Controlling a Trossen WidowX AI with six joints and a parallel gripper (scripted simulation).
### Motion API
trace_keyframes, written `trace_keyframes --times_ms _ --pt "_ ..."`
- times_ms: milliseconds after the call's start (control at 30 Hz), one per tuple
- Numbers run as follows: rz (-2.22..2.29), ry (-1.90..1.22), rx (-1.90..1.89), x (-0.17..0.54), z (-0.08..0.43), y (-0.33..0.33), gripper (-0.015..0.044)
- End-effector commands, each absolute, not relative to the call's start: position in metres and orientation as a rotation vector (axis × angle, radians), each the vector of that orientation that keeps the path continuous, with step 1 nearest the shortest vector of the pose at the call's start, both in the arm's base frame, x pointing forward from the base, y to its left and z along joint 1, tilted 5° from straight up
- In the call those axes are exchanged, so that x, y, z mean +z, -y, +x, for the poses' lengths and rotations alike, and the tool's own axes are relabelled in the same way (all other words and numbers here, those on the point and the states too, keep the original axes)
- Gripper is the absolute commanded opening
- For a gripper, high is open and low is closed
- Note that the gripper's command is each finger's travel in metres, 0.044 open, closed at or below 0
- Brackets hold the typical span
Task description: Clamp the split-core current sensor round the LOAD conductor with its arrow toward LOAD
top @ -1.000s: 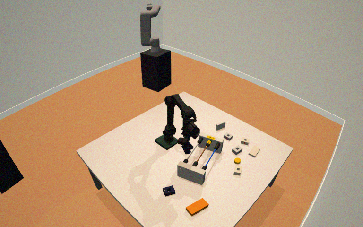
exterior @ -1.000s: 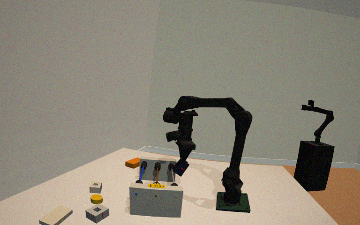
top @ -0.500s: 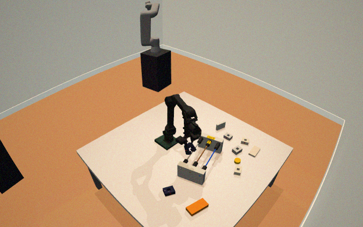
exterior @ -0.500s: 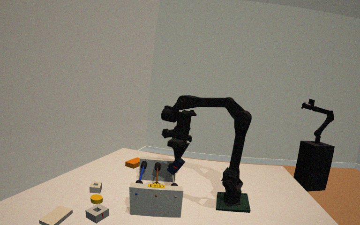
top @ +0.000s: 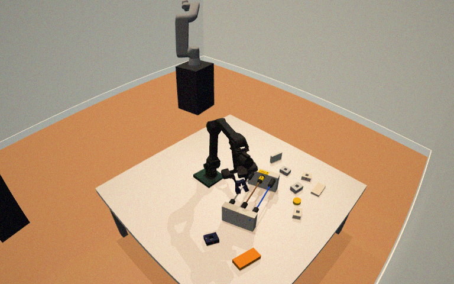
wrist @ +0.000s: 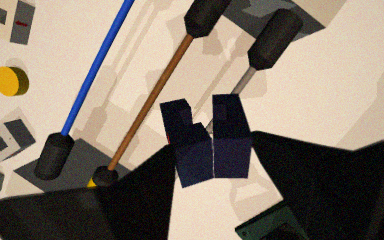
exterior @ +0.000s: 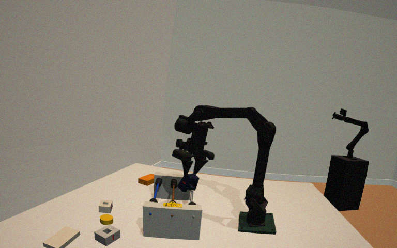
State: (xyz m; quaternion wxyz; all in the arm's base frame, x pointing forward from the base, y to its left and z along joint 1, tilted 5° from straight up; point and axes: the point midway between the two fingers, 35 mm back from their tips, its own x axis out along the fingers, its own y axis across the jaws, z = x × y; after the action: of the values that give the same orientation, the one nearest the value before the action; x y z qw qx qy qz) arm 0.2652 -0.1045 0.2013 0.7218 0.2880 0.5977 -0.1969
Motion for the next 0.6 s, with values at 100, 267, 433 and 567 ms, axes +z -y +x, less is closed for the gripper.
trace_keyframes --times_ms 100,267,433,567 --pt "0.860 -1.247 -0.576 0.201 0.279 0.101 0.0000" --pt "1.003 -1.192 -0.666 0.202 0.286 0.100 0.0000" --pt "1.147 -1.134 -0.752 0.203 0.294 0.099 0.0000" --pt "1.263 -1.085 -0.817 0.204 0.300 0.097 0.0000"
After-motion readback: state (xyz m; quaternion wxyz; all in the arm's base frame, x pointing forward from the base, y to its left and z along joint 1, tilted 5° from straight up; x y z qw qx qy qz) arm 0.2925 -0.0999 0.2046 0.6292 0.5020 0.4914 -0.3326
